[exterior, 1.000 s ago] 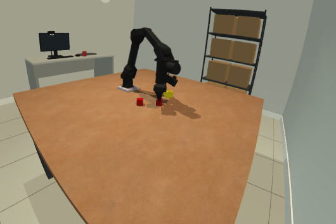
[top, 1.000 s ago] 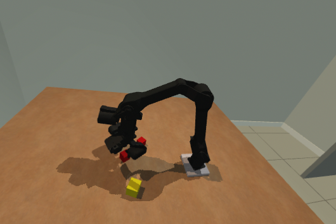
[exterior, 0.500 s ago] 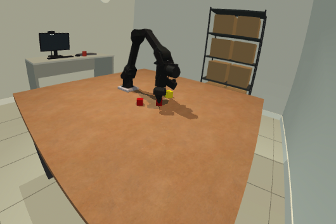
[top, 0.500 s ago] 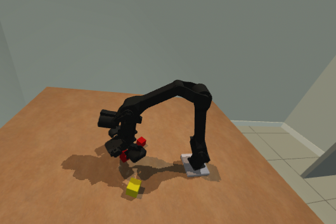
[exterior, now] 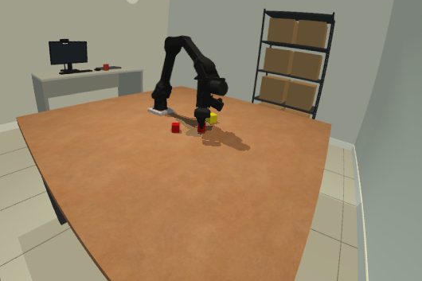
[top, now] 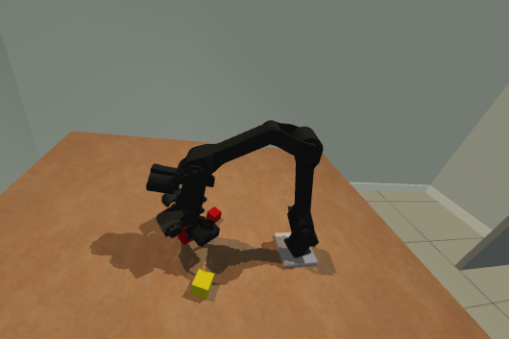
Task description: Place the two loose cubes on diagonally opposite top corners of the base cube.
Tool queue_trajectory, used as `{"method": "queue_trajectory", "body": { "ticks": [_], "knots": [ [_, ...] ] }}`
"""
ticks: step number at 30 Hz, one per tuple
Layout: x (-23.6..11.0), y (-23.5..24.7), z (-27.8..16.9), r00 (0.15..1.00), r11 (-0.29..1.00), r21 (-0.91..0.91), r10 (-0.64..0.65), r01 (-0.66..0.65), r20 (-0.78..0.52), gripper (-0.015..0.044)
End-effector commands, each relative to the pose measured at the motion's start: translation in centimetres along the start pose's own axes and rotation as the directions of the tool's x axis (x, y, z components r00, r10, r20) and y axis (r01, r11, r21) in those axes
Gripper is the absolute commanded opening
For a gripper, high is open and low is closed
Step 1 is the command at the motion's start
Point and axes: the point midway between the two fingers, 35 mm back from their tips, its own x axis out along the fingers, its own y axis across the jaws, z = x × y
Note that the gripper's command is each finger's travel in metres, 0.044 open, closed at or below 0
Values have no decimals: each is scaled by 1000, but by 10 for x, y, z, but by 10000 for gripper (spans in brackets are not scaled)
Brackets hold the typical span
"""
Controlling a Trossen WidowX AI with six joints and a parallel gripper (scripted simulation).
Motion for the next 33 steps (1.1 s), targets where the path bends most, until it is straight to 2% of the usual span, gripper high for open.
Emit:
{"method": "queue_trajectory", "body": {
  "ticks": [1,33],
  "knots": [
    [-7,-3,2,1000,1000,6,-14,14,5,105],
    [-46,-5,2,1000,1000,8,7,-7,-4,105]
  ]
}}
